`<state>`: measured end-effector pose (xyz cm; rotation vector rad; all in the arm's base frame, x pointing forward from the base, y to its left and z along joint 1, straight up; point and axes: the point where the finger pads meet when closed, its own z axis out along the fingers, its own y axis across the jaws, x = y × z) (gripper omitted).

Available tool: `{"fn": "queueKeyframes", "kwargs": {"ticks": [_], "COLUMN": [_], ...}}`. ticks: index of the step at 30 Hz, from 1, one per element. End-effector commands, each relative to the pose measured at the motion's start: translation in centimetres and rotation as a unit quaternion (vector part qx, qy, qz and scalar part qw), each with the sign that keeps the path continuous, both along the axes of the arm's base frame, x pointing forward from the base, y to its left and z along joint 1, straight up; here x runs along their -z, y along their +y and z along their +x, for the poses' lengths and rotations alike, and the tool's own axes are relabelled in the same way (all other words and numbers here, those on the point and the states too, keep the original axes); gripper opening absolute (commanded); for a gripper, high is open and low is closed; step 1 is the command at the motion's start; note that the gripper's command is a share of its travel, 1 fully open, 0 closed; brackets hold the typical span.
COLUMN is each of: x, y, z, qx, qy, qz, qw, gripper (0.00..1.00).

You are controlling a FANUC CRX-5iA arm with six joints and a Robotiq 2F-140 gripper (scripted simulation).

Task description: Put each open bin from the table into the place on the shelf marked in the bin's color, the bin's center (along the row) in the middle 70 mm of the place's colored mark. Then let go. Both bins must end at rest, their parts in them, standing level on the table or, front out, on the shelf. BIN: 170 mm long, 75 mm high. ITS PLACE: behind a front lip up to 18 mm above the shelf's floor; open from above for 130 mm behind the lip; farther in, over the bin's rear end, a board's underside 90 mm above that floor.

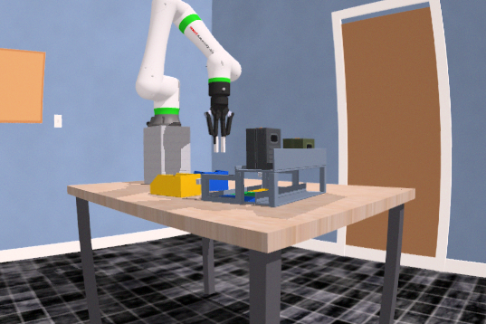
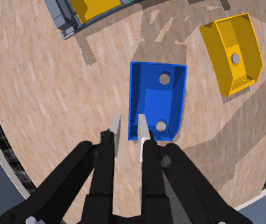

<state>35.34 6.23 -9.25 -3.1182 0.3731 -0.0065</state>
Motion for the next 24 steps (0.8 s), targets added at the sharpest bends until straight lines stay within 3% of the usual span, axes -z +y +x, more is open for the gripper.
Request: {"fn": "queueKeyframes", "kwargs": {"ticks": [1, 24], "x": [0.4, 4.3], "y": [0.0, 0.0], "z": [0.0, 0.0], "qx": [0.0, 0.0], "qy": [0.0, 0.0], "qz": [0.0, 0.0], "qw": [1.0, 1.0], "gripper": [0.15, 0.15]}}
